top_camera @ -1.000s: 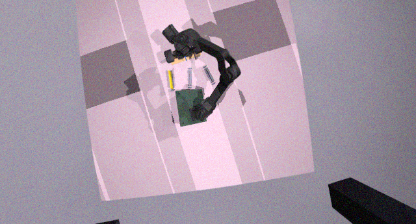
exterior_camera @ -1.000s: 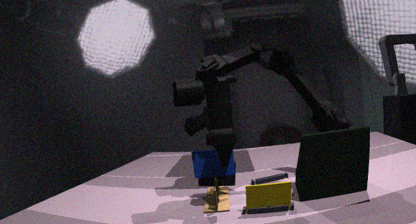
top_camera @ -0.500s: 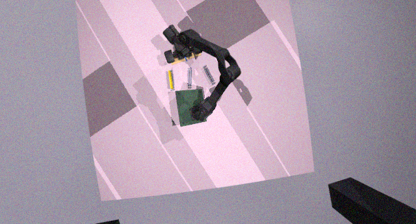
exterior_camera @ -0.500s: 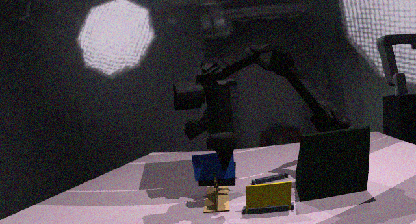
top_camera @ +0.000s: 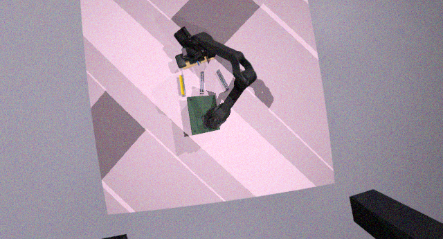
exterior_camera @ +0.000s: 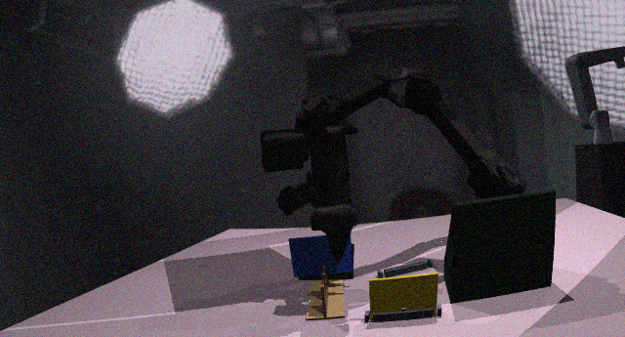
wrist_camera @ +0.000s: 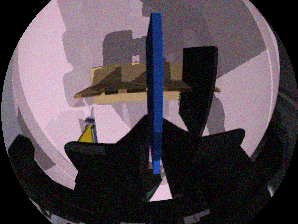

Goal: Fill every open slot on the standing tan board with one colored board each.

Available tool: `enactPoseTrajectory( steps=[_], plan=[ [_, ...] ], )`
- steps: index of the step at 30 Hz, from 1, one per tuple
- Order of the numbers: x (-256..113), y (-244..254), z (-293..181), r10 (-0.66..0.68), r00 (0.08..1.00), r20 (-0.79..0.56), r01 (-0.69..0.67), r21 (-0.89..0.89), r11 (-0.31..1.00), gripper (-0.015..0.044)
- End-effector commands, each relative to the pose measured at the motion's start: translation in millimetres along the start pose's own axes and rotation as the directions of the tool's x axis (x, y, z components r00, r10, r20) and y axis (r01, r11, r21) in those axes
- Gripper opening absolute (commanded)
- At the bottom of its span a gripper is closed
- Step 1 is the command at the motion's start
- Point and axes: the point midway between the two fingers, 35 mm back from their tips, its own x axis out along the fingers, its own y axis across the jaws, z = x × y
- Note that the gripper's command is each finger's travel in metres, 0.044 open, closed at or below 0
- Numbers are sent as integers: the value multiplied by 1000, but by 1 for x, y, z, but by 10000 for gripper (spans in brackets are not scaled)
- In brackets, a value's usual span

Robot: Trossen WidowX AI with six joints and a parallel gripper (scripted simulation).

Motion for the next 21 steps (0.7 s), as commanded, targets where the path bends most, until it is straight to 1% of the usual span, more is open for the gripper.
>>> enactPoseTrajectory(
  steps=[1,21],
  plan=[
    [3,0,-1,-5,1000,0,5,-6,1000,0],
    [15,0,-1,-6,1000,0,6,-6,1000,0]
  ],
)
